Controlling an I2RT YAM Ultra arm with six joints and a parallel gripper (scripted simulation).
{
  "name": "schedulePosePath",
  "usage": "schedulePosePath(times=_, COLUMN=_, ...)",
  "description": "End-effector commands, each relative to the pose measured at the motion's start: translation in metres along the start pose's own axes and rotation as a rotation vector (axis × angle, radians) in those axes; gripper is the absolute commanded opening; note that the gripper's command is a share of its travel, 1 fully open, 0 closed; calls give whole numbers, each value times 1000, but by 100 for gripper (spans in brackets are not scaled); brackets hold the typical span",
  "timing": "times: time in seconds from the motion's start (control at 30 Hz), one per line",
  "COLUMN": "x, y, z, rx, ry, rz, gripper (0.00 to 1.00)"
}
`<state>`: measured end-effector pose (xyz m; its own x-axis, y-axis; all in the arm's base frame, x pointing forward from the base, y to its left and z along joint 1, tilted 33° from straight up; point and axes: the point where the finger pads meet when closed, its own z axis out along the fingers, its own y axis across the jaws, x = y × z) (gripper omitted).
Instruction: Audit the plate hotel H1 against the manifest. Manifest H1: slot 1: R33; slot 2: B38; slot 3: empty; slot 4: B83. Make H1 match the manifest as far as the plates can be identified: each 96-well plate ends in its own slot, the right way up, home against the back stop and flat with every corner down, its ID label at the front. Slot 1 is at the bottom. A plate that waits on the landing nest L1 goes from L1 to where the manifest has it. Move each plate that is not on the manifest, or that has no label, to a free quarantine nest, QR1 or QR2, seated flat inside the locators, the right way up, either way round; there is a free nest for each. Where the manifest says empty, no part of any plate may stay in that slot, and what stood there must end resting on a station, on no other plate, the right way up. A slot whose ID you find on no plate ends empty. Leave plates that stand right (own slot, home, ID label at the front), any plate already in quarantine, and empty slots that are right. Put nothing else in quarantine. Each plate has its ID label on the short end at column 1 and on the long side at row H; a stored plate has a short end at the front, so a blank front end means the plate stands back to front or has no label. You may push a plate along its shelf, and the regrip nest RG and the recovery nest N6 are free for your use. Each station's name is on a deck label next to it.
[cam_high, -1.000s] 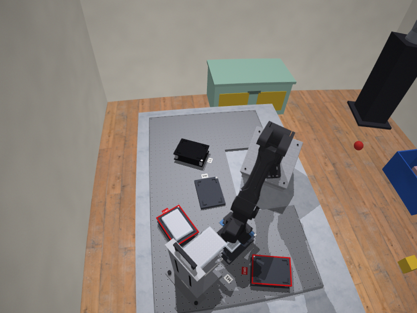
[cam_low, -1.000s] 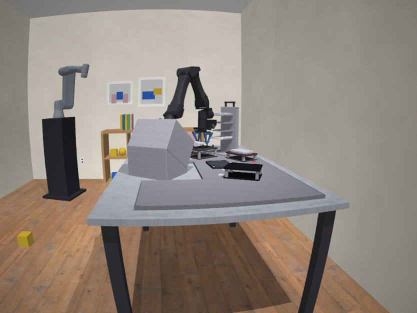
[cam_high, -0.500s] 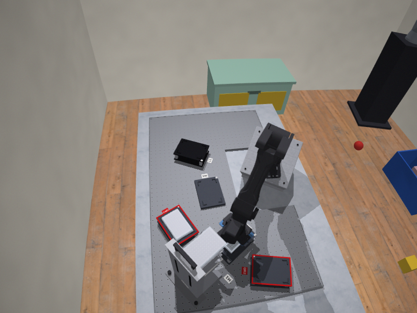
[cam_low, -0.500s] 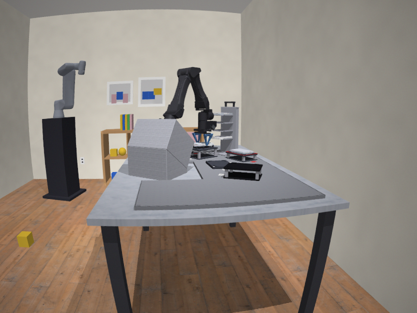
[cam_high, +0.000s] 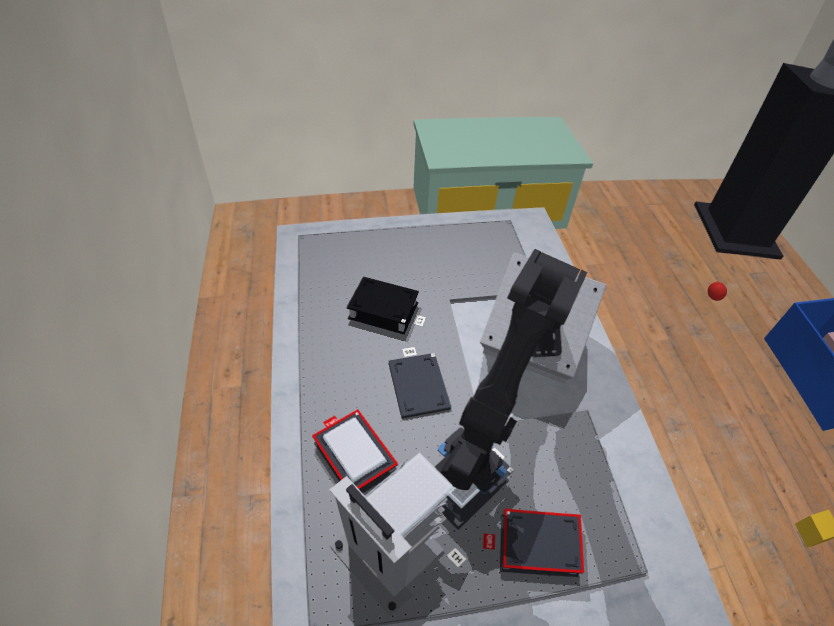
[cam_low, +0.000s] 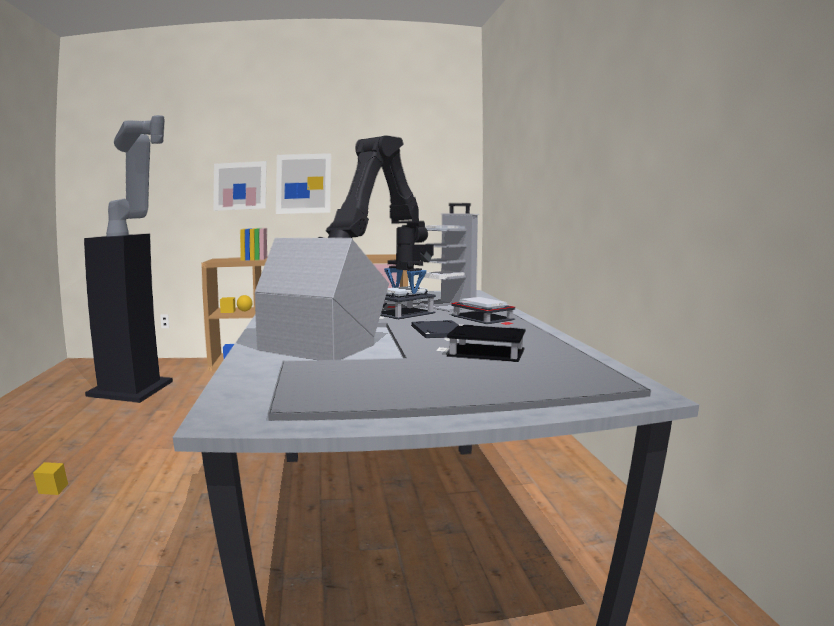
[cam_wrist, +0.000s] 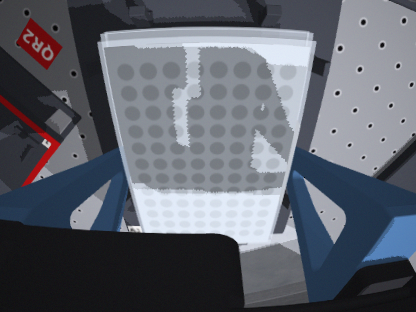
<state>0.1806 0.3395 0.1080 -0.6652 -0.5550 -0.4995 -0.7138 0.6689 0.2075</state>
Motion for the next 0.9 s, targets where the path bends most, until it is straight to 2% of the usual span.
schedulePosePath(times=0.0, x=4, y=2, z=5, rx=2, ry=-4, rz=-4, gripper=86)
schedulePosePath(times=0.13, x=6, y=1, z=10, rx=5, ry=6, rz=-4, gripper=86)
schedulePosePath(times=0.27, x=4, y=1, z=9, rx=3, ry=-4, rz=-2, gripper=86)
schedulePosePath(times=0.3, x=-9, y=4, z=5, rx=-5, ry=-30, rz=-3, gripper=86)
schedulePosePath(times=0.37, x=-7, y=4, z=8, rx=-3, ry=-23, rz=-3, gripper=86)
schedulePosePath(times=0.43, x=-4, y=2, z=4, rx=-4, ry=-20, rz=-1, gripper=86)
schedulePosePath(times=0.47, x=-4, y=2, z=4, rx=-4, ry=-20, rz=-1, gripper=100)
schedulePosePath(times=0.87, x=-4, y=2, z=4, rx=-4, ry=-20, rz=-1, gripper=100)
